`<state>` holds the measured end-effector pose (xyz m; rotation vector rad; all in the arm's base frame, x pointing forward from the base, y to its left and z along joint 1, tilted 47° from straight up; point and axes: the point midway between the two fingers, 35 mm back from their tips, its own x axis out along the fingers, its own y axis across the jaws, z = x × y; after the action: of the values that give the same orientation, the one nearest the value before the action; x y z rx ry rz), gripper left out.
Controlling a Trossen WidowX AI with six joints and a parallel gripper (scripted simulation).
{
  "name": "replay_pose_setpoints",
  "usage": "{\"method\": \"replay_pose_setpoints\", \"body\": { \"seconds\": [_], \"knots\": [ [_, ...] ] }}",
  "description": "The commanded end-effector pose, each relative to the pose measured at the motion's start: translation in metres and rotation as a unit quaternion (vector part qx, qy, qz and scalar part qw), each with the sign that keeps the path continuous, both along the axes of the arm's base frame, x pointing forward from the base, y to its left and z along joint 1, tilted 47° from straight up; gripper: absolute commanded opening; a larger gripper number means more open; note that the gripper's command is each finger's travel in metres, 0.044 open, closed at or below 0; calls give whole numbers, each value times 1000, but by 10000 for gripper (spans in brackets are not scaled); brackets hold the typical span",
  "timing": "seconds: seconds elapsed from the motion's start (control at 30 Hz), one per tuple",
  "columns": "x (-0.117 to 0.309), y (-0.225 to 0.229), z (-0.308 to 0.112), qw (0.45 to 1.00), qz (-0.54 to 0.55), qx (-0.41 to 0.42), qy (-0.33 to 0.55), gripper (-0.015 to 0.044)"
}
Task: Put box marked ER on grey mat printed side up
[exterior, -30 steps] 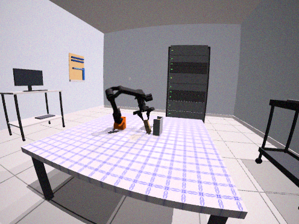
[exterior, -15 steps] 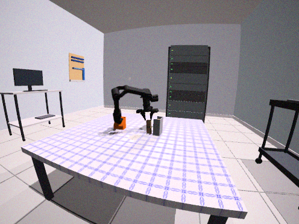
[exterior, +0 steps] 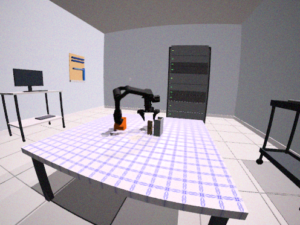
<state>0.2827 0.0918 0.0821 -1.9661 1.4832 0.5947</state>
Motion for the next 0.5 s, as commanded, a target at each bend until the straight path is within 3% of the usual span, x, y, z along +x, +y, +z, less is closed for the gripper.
{"method": "replay_pose_setpoints", "body": {
  "seconds": [0.0, 0.23, 0.47],
  "knots": [
    [-2, 10, 10, 1000, 0, 1, -1, 440],
    [-5, 21, 20, 1000, -1, 0, 0, 440],
    [-4, 19, 19, 1000, 3, 2, -4, 256]
  ]
}}
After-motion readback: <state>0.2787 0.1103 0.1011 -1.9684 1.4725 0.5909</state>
